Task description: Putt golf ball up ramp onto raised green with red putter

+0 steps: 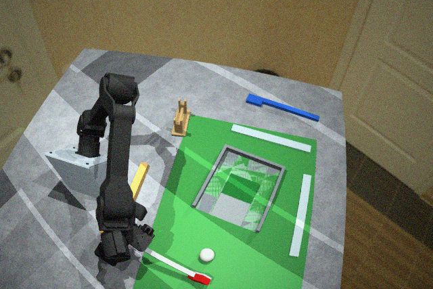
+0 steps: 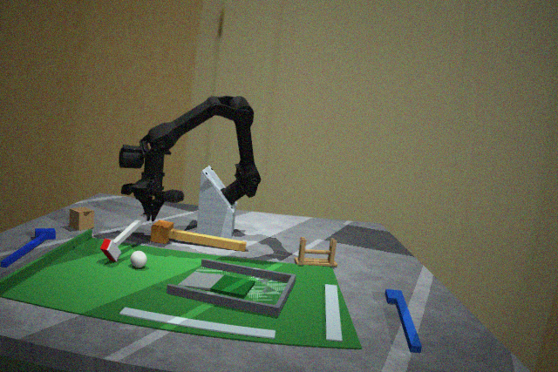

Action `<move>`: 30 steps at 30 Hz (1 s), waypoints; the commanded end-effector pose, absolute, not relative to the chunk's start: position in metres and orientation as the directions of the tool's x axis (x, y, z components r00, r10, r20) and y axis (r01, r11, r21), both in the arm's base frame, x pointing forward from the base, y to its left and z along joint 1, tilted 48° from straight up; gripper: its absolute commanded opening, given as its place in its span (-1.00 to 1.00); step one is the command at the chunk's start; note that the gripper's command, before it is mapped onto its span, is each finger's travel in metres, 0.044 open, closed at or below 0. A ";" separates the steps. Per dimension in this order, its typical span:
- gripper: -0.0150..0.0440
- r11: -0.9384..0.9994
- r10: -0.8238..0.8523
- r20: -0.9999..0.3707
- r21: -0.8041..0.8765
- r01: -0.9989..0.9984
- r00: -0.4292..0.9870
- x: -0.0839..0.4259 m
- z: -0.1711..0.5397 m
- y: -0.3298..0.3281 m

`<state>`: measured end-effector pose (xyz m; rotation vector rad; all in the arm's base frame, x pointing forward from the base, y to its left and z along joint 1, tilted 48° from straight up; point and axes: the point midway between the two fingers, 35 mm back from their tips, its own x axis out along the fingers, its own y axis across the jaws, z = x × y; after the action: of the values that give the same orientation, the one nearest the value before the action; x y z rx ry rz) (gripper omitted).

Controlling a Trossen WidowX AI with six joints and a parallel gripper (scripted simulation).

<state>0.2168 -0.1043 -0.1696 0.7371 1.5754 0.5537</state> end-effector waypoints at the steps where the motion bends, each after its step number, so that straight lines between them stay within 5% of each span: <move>1: -0.49 0.682 0.729 -0.683 0.717 0.143 -0.047 0.220 -0.163 -0.099; 11: -0.49 0.677 0.734 -0.678 0.723 0.141 -0.046 0.238 -0.073 -0.012; 30: -0.49 0.673 0.737 -0.673 0.724 0.152 -0.053 0.239 -0.037 -0.049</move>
<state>0.2403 -0.0506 -0.0363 0.7465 1.5771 0.5569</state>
